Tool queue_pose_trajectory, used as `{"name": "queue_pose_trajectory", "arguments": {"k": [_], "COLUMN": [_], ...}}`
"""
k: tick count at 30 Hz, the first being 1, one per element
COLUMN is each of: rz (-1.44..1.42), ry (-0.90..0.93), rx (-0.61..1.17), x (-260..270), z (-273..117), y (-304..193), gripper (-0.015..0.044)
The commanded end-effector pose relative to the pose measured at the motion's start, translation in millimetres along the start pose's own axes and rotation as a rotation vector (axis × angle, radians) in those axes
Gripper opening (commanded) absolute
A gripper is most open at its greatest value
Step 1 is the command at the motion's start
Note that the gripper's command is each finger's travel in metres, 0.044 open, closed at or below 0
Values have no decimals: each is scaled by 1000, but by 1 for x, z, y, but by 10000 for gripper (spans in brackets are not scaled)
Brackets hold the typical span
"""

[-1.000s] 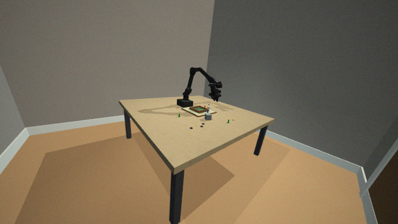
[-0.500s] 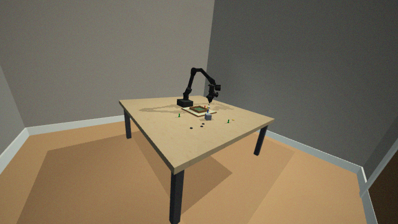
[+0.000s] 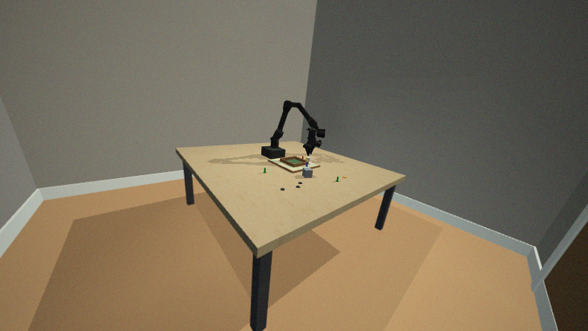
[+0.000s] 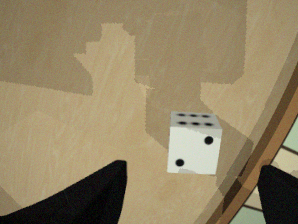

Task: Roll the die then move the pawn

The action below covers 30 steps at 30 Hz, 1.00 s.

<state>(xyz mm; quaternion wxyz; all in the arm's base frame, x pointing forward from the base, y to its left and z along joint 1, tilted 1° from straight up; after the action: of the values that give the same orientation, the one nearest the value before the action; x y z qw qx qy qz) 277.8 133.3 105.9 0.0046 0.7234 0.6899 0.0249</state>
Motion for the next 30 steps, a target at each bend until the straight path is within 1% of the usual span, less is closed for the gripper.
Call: {"name": "queue_pose_trajectory", "arguments": {"k": [1,23,29,30], "rz": [7,7,7,7], "ry": [-7,-7,-7,-7], "rx": [4,4,4,4], "x": [0,-1,-1,-1], "z": [8,40,40,40], "y": [0,-1,-1,-1], "gripper": [275,275,118,111]}}
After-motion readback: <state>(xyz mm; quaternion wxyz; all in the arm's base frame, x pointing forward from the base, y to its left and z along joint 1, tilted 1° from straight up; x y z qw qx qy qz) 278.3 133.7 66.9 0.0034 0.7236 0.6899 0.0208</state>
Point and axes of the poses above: the point midway between the two fingers, 35 mm back from their tips, its own z axis out along the fingers, its own x axis across the jaws, y = z × x, the point moved 8 cm from there along -z, back along the fingers, and after that the axes turned 14 degrees about z, right-handed, at the moved point
